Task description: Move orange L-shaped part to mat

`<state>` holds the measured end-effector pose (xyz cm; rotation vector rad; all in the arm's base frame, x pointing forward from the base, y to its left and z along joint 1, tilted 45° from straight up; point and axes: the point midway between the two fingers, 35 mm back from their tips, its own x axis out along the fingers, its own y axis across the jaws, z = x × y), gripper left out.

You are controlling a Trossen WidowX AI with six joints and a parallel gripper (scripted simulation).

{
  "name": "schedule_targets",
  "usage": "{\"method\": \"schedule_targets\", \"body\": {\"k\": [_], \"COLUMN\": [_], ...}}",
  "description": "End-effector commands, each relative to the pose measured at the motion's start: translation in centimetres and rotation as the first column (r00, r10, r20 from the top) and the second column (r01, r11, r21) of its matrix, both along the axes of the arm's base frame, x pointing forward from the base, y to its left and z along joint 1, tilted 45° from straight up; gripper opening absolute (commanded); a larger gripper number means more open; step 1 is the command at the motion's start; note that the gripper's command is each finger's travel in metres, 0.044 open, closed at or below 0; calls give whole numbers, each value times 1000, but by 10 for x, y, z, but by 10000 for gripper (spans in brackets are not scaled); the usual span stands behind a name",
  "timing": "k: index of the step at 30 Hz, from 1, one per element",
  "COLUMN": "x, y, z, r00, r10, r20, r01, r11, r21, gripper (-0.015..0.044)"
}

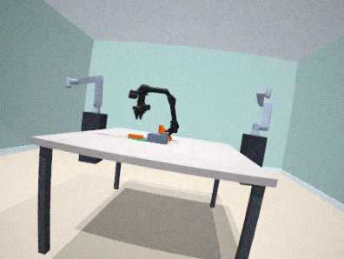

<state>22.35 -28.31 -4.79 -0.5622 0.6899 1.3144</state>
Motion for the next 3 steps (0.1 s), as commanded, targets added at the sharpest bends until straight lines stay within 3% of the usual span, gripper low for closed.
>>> {"method": "schedule_targets", "body": {"k": [1,3], "x": [0,0], "y": [0,0], "z": [0,0], "r00": [1000,1000], "r10": [-2,-2], "r20": [0,0], "r01": [2,2], "r11": [1000,1000], "r21": [-1,-1], "gripper": [400,400]}}
